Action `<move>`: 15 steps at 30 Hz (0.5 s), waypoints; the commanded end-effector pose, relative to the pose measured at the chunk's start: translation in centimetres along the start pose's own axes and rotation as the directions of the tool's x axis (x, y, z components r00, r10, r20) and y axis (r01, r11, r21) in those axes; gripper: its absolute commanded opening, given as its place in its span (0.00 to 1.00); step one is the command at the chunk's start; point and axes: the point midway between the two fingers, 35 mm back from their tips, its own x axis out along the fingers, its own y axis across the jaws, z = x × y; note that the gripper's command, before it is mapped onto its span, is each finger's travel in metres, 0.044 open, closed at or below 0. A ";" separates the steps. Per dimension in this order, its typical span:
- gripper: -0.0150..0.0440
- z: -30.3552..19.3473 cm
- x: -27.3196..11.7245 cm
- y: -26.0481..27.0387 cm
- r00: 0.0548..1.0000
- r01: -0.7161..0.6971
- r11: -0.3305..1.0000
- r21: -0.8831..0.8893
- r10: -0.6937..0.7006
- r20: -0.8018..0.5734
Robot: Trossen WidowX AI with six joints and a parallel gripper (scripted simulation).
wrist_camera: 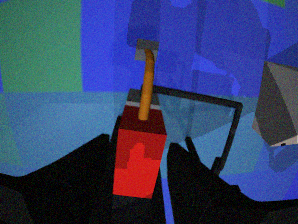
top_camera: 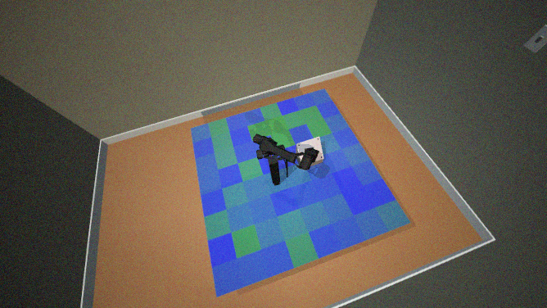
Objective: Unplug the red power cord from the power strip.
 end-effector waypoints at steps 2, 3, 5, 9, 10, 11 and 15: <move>0.53 -0.1 0.7 0.0 1.000 0.003 1.000 0.003 -0.003 -0.004; 0.53 -0.1 0.7 0.0 1.000 0.003 1.000 0.003 -0.003 -0.004; 0.48 -0.1 0.4 0.0 1.000 0.003 1.000 0.000 -0.003 -0.001; 0.34 -0.1 0.4 0.0 1.000 0.003 1.000 0.000 -0.003 -0.001; 0.32 -0.1 0.4 0.0 1.000 0.003 1.000 0.000 -0.003 -0.001; 0.31 -0.1 0.4 0.0 1.000 0.003 1.000 0.000 -0.003 -0.001; 0.27 -0.1 0.4 0.0 1.000 0.003 1.000 0.000 -0.003 -0.001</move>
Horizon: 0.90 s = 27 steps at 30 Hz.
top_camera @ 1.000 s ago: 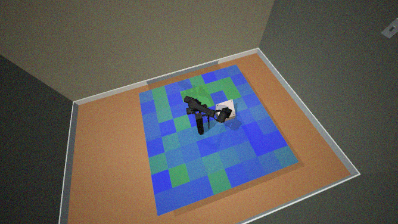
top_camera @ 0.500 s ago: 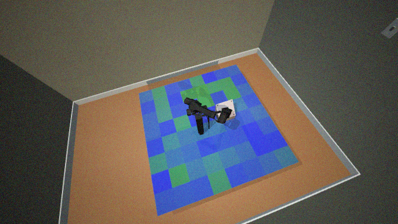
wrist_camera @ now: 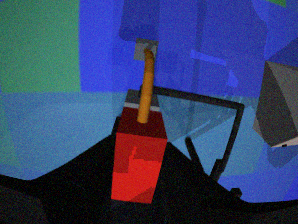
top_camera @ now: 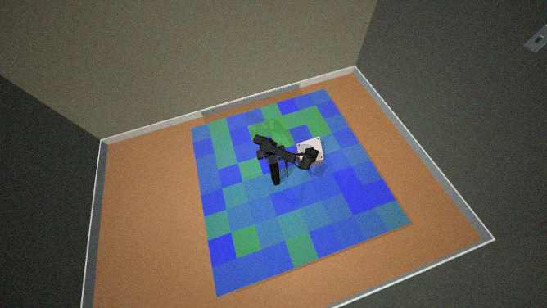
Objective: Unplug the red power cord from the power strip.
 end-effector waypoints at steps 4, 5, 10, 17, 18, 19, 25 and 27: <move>0.25 0.2 0.0 0.0 1.000 -0.001 1.000 0.002 0.001 0.000; 0.25 0.3 -0.1 0.0 1.000 -0.001 1.000 0.002 0.001 0.000; 0.25 1.0 -0.1 0.1 1.000 -0.001 1.000 0.002 0.001 0.001; 0.25 2.2 -0.2 0.2 1.000 -0.001 1.000 0.002 0.001 0.002; 0.25 2.3 -0.2 0.2 1.000 -0.001 1.000 0.003 0.001 0.002; 0.25 2.5 -0.2 0.2 1.000 -0.001 1.000 0.003 0.001 0.002; 0.25 3.5 -0.3 0.2 1.000 -0.002 1.000 0.003 0.002 0.003; 0.25 3.8 -0.3 0.1 1.000 -0.002 1.000 0.003 0.002 0.003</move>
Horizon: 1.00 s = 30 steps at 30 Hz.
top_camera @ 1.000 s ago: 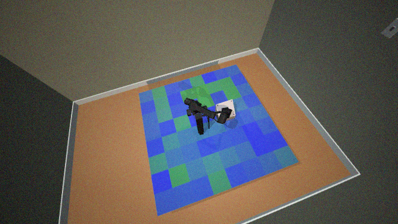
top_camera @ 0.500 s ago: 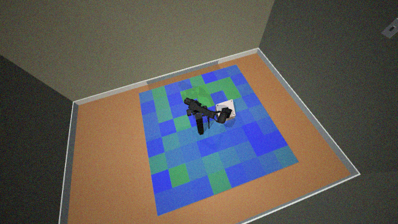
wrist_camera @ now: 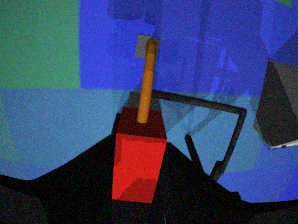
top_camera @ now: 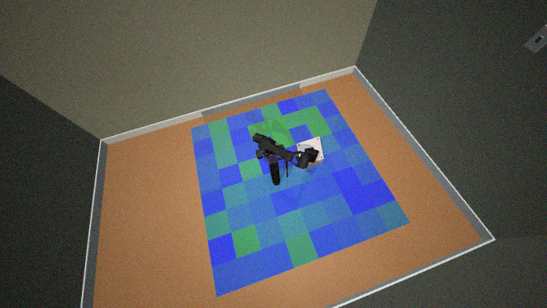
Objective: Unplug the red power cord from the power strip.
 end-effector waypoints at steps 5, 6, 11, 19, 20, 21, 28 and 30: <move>0.25 3.8 -1.1 -0.2 0.998 -0.013 1.000 0.014 0.012 0.059; 0.25 4.0 -1.2 -0.2 0.998 -0.013 1.000 0.014 0.012 0.059; 0.48 3.2 -0.7 -0.2 0.998 -0.012 1.000 0.014 0.012 0.055; 0.83 3.2 -0.7 -0.2 0.998 -0.012 1.000 0.014 0.012 0.055; 0.88 3.4 -0.8 -0.2 0.998 -0.013 1.000 0.014 0.012 0.055; 0.92 3.9 -0.9 -0.2 0.998 -0.013 1.000 0.015 0.012 0.056; 1.00 9.1 -2.3 -0.3 0.998 -0.013 1.000 0.014 0.012 0.059; 1.00 9.1 -2.3 -0.3 0.998 -0.013 1.000 0.014 0.012 0.059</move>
